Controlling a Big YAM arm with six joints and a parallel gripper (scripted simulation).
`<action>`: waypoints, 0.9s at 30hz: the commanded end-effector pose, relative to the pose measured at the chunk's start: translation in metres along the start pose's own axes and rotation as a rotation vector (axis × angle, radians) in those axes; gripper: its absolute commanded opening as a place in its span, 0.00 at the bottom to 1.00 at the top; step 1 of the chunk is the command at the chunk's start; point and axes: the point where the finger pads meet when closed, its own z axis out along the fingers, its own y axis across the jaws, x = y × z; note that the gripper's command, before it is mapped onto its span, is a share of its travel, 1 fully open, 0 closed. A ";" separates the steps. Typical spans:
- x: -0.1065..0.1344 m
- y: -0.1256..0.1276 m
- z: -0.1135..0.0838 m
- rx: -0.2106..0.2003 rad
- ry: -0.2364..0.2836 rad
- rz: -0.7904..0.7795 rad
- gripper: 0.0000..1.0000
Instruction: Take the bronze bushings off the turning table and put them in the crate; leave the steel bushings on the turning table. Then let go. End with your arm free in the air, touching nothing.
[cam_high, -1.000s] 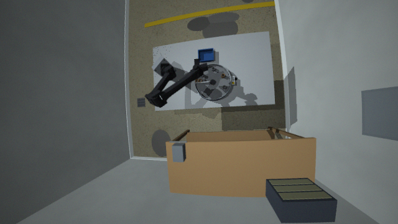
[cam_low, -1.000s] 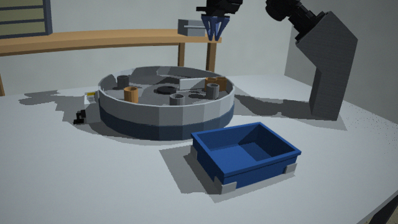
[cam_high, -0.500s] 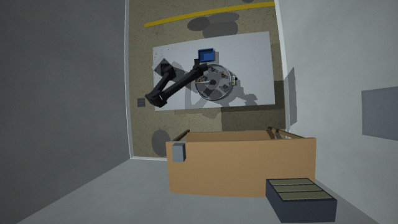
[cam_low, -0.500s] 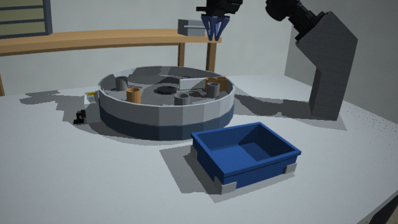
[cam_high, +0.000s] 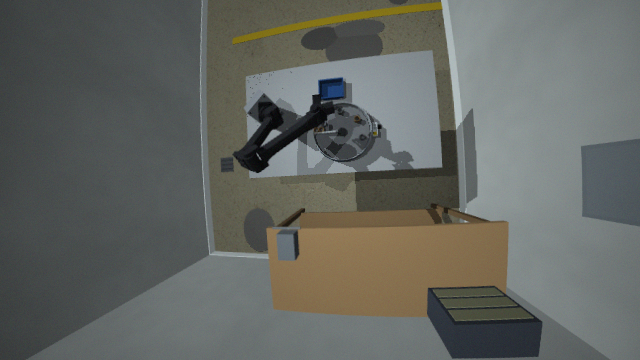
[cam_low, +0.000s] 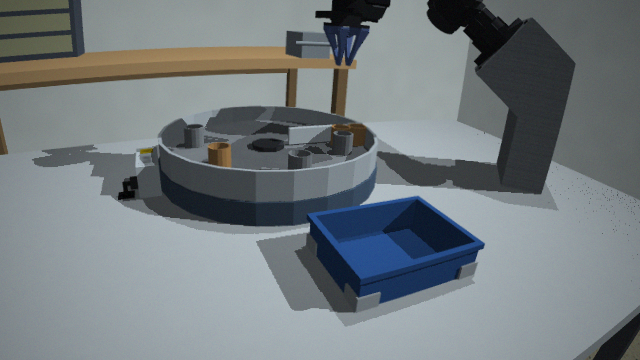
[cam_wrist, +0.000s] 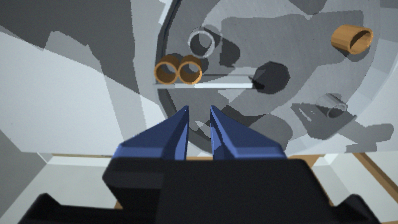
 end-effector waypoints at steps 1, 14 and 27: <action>0.005 -0.013 -0.010 0.029 -0.008 0.001 0.19; 0.005 -0.013 -0.010 0.029 -0.008 0.001 0.19; 0.005 -0.013 -0.010 0.029 -0.008 0.001 0.19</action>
